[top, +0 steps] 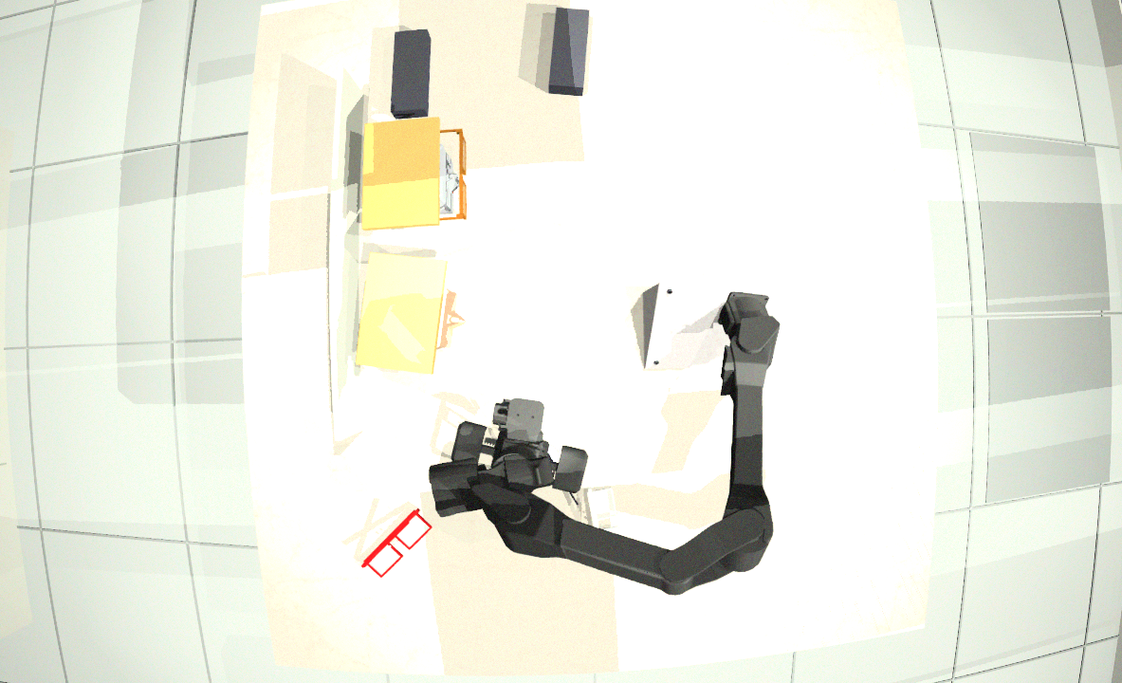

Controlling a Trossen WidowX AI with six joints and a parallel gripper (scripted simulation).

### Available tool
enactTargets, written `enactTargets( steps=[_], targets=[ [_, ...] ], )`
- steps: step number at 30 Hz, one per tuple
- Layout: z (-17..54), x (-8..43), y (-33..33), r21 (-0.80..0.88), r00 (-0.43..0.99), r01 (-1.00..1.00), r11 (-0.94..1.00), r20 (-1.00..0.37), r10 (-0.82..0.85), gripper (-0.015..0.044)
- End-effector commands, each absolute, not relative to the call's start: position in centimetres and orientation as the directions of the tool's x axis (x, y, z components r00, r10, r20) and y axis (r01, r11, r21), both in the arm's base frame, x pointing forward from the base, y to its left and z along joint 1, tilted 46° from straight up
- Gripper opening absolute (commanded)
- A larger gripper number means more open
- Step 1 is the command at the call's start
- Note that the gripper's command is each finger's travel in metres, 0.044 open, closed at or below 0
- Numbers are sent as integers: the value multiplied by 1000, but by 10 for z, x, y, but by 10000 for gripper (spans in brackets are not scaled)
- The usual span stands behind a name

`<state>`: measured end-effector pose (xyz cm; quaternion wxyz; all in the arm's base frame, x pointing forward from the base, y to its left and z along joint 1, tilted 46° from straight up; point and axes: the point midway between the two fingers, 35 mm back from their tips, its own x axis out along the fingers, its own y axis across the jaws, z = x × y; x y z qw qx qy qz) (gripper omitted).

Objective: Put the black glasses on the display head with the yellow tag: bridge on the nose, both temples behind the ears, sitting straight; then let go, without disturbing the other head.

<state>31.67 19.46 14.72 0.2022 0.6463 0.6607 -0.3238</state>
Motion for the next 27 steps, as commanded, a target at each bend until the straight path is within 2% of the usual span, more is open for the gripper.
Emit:
enactTargets(
  steps=[1, 27],
  targets=[
    [149, 321, 196, -164, -78, 985, -51, -689, 721, 0],
    [153, 329, 200, -164, -78, 985, -51, -689, 721, 0]
  ],
)
